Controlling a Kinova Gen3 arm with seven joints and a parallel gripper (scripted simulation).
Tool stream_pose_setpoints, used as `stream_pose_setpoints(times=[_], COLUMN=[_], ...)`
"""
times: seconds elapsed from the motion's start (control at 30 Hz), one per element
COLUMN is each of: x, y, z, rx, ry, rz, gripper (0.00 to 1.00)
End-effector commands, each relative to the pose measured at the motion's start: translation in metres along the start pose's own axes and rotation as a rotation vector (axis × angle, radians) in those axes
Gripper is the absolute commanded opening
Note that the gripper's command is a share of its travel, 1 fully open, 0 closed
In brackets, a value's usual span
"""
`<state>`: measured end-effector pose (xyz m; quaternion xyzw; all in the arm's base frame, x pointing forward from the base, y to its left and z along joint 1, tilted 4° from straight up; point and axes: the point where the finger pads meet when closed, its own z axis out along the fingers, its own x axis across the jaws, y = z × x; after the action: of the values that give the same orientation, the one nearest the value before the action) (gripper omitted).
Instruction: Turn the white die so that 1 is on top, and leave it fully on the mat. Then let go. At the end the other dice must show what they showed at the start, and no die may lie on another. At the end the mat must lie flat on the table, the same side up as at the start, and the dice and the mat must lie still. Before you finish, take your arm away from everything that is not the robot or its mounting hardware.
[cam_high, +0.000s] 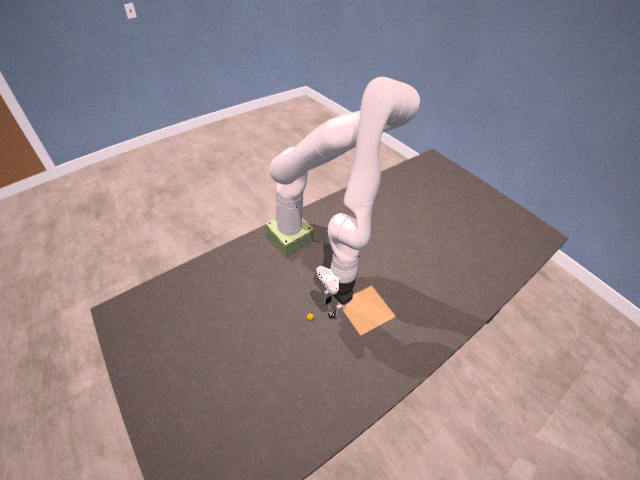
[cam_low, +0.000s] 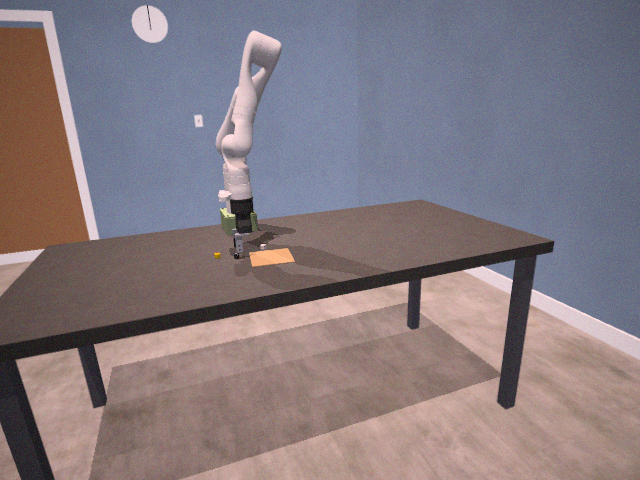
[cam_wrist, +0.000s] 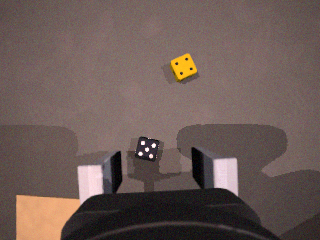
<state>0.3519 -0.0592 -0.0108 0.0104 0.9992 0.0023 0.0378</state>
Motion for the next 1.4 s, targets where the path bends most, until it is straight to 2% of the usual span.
stream_pose_setpoints(times=[0.0, 0.2, 1.37], x=[-0.0066, -0.0103, -0.0104], y=[0.0145, 0.0219, 0.0219], z=[0.0001, 0.0001, 0.0001], rx=[-0.001, -0.001, -0.001], ry=[-0.003, -0.003, -0.003], rz=[-0.025, -0.025, -0.025], gripper=[1.0, 1.0, 1.0])
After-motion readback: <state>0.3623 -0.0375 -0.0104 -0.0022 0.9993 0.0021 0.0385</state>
